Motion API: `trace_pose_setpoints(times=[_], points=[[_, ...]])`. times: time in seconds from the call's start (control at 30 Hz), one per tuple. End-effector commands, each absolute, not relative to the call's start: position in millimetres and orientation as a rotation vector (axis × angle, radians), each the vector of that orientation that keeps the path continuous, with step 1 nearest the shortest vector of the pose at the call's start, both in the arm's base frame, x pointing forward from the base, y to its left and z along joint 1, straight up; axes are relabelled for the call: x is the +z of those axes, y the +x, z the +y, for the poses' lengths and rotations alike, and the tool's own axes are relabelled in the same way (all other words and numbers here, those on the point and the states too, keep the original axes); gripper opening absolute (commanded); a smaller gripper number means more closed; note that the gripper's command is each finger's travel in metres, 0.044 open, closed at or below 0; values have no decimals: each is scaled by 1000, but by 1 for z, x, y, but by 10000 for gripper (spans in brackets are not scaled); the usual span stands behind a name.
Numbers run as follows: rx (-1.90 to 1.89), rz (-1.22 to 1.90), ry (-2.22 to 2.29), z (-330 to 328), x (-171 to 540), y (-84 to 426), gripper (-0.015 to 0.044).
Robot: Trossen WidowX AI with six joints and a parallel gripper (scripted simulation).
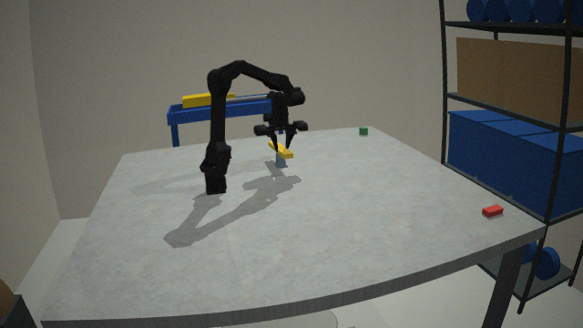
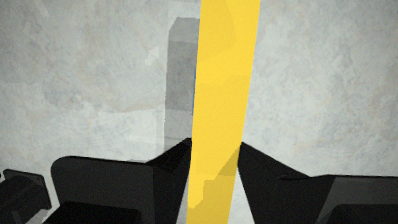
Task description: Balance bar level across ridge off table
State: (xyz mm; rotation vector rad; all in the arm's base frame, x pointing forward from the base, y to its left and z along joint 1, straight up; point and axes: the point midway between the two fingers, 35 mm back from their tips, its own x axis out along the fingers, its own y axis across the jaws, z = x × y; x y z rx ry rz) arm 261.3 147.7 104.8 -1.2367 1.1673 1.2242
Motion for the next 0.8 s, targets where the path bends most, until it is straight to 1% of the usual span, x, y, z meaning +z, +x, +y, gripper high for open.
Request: trace_pose_setpoints(times=[0.0, 0.77], points=[[1227, 1165, -1239, 148, 104, 261, 0], [1227, 1165, -1239, 148, 102, 261, 0]])
